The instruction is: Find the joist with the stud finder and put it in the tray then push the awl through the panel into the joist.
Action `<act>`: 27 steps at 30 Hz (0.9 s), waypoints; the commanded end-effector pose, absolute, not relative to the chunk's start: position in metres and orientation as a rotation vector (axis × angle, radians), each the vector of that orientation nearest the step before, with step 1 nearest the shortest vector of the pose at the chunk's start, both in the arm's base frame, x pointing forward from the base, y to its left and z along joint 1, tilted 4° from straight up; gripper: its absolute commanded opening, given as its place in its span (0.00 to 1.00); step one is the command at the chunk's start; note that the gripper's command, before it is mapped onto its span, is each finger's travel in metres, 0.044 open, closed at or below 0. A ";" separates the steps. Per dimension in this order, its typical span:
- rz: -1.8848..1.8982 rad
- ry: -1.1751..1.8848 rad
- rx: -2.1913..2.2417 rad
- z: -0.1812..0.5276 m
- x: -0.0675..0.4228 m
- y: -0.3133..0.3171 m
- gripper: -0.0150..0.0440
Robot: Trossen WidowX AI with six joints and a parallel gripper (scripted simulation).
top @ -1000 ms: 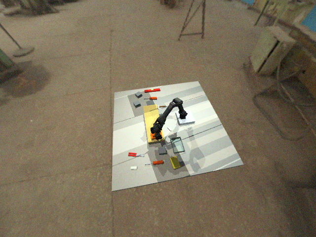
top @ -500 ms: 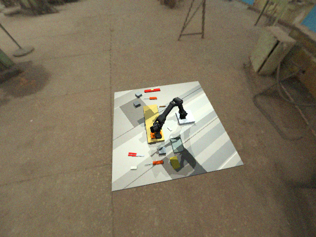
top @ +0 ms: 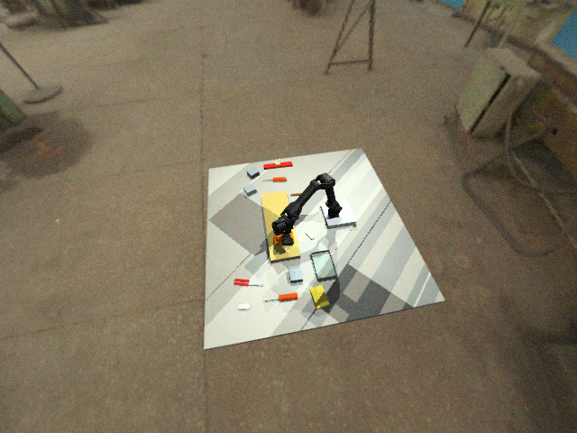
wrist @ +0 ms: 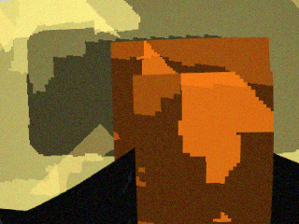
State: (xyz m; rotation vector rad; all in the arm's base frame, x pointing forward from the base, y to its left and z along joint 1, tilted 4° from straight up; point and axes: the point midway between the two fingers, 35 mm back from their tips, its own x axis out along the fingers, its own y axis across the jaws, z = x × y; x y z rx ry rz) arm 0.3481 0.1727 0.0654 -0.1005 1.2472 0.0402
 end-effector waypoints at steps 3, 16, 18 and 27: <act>0.036 1.247 -0.103 0.067 0.350 0.147 0.25; 0.033 1.246 -0.107 0.069 0.354 0.104 0.25; 0.032 1.246 -0.108 0.070 0.354 0.098 0.25; 0.030 1.246 -0.111 0.072 0.357 0.068 0.25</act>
